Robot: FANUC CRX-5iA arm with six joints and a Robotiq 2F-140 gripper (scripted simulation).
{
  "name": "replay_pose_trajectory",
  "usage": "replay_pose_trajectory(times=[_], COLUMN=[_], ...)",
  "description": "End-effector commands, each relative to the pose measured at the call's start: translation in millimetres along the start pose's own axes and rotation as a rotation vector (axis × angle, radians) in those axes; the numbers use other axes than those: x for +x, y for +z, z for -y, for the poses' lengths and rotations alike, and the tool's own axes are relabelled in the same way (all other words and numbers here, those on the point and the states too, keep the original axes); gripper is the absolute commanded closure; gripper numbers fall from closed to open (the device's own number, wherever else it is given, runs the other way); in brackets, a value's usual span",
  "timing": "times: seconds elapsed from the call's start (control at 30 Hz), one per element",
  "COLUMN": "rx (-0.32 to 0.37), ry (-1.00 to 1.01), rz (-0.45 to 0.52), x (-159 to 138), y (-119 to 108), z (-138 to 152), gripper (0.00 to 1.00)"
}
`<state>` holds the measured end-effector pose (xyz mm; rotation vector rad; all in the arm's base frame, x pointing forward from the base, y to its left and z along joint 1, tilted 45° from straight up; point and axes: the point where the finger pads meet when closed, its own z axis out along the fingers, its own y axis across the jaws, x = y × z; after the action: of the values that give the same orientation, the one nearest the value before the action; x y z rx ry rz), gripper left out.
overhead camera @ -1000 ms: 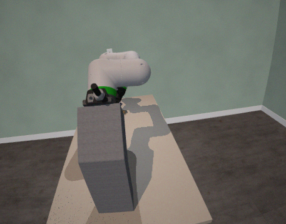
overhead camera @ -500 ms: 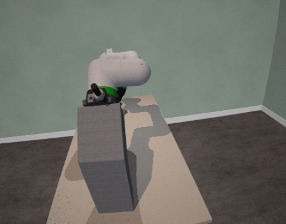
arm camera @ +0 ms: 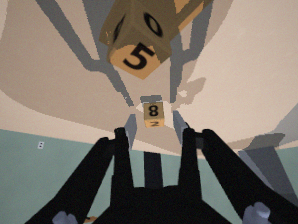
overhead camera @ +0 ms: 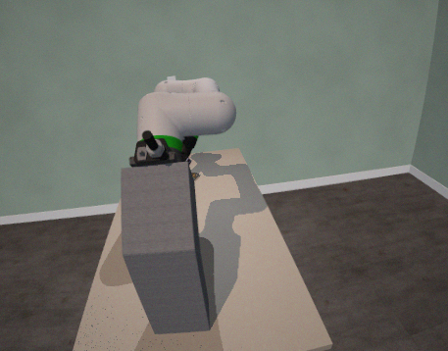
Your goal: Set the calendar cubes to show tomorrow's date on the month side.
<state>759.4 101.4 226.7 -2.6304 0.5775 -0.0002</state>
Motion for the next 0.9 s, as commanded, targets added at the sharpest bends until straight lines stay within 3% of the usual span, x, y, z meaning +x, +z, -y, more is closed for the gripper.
replay_pose_trajectory(times=[0.0, 0.53, 0.87], rx=[0.000, 0.000, 0.000], ry=[0.000, 0.000, 0.000], rz=[-0.001, -0.001, -0.001], x=[-5, -37, -43], y=[-5, -37, -43], z=[0, 0, 0], gripper=[0.53, 0.53, 0.53])
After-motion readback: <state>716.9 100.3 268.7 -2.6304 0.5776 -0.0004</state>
